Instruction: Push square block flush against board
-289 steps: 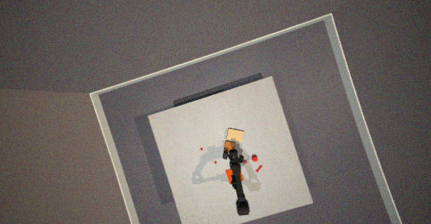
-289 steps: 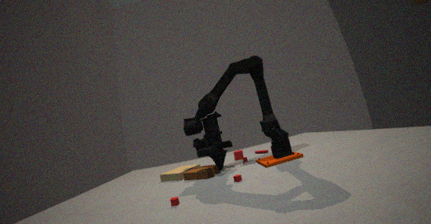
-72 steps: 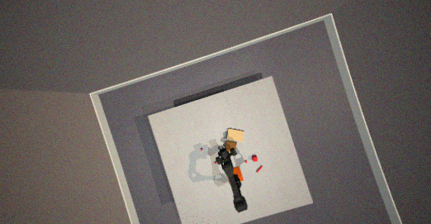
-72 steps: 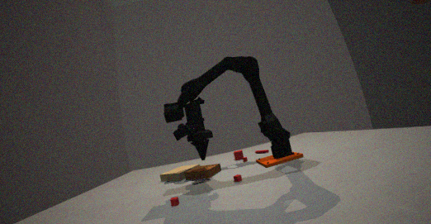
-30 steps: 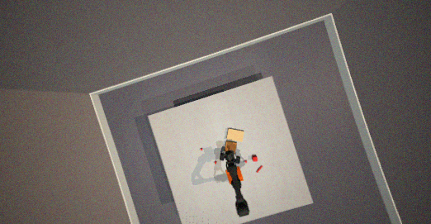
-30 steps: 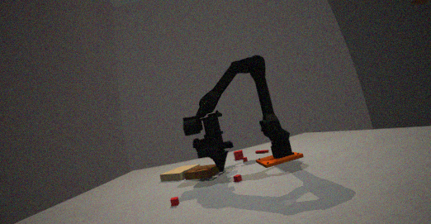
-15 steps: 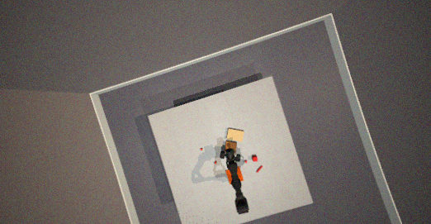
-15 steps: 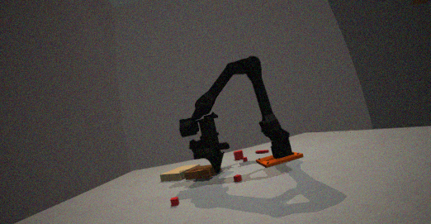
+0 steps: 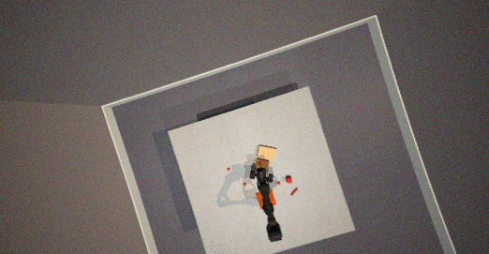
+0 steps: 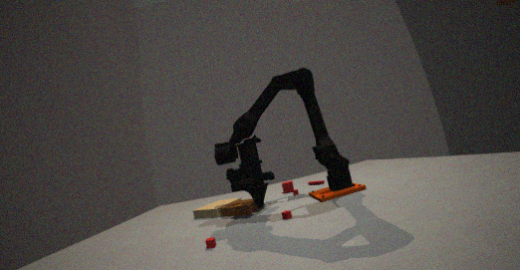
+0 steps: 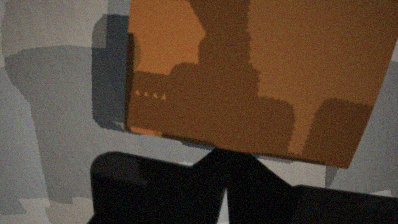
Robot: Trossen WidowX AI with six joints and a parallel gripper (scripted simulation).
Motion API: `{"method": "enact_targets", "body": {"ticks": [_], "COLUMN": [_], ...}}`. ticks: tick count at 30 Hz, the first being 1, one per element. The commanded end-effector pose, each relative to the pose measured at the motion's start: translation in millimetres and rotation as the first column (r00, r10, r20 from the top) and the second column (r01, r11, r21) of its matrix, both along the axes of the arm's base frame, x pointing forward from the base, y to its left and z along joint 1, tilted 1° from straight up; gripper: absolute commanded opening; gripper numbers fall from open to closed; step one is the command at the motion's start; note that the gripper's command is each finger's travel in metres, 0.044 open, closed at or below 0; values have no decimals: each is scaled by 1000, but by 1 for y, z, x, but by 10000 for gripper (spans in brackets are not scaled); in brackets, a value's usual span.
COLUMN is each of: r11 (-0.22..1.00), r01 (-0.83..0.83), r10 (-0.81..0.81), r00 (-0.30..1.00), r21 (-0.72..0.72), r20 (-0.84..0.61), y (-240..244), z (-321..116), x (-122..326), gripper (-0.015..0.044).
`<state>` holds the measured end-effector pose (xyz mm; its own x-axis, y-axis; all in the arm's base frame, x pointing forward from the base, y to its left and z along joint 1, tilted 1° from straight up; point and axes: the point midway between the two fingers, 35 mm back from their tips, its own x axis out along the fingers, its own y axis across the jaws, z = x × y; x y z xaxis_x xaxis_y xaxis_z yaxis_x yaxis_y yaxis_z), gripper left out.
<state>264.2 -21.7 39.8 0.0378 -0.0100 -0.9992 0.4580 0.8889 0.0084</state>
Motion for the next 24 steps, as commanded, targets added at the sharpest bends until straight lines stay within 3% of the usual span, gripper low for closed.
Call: {"method": "enact_targets", "body": {"ticks": [1,24], "r11": [1000,1000], "r01": [1,1], "r10": [-1,-1], "r00": [1000,1000], "r21": [-2,0], "r20": [2,0], "y": [4,20], "z": [0,-2], "x": [-6,-39], "gripper": [0,0]}}
